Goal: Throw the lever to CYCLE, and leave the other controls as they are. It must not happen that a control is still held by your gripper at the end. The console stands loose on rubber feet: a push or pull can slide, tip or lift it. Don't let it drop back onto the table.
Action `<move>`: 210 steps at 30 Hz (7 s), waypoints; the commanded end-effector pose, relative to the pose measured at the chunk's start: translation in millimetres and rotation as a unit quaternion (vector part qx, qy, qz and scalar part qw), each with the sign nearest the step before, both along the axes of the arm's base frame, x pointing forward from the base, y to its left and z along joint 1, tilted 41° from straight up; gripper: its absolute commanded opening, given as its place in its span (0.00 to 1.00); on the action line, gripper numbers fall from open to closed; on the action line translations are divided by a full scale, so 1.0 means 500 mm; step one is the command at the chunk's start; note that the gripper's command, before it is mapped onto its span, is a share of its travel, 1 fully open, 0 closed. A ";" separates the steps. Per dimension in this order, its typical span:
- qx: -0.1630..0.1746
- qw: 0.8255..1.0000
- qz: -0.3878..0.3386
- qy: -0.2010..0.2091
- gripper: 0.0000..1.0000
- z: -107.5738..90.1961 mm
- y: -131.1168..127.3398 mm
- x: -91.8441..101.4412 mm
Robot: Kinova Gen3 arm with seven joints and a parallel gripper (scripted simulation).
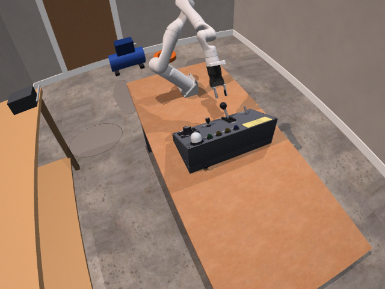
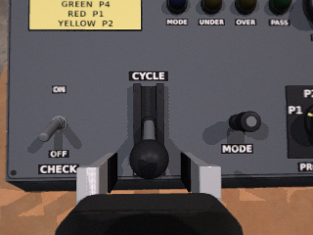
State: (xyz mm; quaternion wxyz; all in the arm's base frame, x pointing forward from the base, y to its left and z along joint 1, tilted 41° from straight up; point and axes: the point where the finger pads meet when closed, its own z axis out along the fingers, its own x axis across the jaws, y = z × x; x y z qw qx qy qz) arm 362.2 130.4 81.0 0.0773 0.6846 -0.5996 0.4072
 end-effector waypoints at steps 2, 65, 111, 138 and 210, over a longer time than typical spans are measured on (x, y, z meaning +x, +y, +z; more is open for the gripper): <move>-0.002 1.000 -0.001 0.001 1.00 -0.014 -0.021 0.013; -0.001 1.000 0.000 0.001 1.00 -0.089 -0.083 0.062; -0.001 1.000 0.000 0.001 0.00 -0.089 -0.082 0.062; 0.000 1.000 0.002 0.001 0.00 -0.081 -0.070 0.074; -0.001 1.000 0.002 0.000 0.00 -0.032 -0.037 0.196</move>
